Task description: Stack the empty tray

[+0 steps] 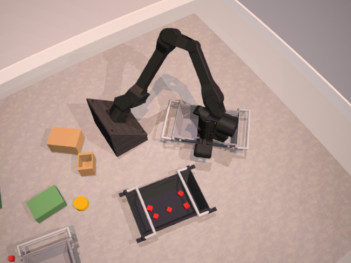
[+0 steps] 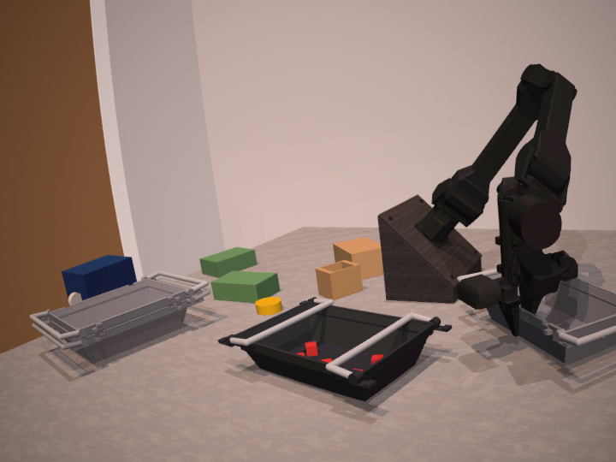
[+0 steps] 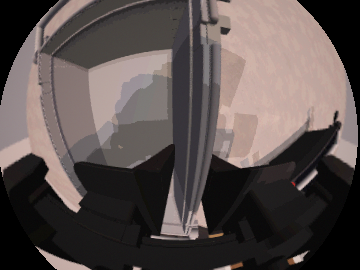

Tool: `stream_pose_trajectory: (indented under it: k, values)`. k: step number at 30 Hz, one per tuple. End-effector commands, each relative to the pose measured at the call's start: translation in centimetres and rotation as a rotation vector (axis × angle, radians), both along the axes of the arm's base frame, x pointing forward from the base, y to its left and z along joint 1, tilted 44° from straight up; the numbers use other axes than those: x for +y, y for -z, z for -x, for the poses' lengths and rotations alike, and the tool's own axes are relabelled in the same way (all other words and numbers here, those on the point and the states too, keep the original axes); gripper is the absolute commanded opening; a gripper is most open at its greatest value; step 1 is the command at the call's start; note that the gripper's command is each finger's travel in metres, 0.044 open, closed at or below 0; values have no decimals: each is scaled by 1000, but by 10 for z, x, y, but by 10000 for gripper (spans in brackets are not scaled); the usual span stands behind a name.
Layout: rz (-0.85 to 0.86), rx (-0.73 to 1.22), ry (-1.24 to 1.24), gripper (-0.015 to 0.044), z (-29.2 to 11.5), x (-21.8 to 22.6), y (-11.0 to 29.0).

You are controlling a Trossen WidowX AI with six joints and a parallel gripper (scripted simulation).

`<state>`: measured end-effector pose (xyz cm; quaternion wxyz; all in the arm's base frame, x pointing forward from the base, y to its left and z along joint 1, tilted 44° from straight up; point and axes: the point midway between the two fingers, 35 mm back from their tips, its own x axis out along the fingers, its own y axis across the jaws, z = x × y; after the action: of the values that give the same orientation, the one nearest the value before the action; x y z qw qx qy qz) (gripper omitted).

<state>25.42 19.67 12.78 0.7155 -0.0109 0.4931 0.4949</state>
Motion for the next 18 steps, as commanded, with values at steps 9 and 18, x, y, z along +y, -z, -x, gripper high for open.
stream_pose_trajectory:
  k: [9,18]
  values:
    - [10,-14,5,0,-1,-44,-45]
    - [11,-14,5,0,1,-58,-58]
